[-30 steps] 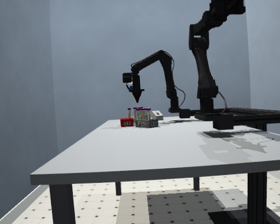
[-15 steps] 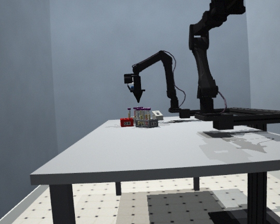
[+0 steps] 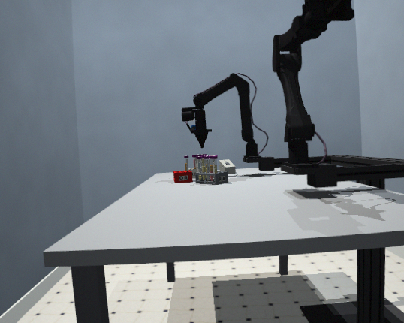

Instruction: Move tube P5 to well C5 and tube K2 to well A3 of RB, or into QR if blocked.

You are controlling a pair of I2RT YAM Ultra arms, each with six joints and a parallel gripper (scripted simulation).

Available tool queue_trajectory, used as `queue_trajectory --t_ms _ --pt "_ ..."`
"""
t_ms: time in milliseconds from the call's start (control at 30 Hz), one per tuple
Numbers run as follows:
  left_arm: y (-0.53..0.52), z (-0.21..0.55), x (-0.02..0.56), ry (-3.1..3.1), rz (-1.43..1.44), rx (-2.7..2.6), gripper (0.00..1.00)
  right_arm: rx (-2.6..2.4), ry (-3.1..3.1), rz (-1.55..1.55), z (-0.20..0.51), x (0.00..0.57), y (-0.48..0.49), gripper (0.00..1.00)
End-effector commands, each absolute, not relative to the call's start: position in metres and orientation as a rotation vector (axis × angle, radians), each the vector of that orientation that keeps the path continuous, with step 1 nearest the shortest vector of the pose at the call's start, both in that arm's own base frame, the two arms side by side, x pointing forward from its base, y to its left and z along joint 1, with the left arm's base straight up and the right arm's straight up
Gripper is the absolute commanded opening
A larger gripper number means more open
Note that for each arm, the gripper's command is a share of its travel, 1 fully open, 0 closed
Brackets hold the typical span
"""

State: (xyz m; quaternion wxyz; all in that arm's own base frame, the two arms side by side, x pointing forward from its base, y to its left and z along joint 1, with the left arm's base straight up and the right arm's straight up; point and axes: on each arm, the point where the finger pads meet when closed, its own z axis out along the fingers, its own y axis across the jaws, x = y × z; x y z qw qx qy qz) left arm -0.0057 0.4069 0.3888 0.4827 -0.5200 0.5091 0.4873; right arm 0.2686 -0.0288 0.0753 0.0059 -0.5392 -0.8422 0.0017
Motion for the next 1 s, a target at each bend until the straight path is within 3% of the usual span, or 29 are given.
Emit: queue_trajectory --t_ms 0,967 --pt "0.398 0.416 -0.007 1.202 1.221 -1.221 0.0 -1.656 -2.681 0.001 0.079 0.264 -0.042 0.0" --pt "0.398 0.416 -0.007 1.202 1.221 -1.221 0.0 -1.647 -2.667 0.006 0.078 0.214 -0.115 0.0"
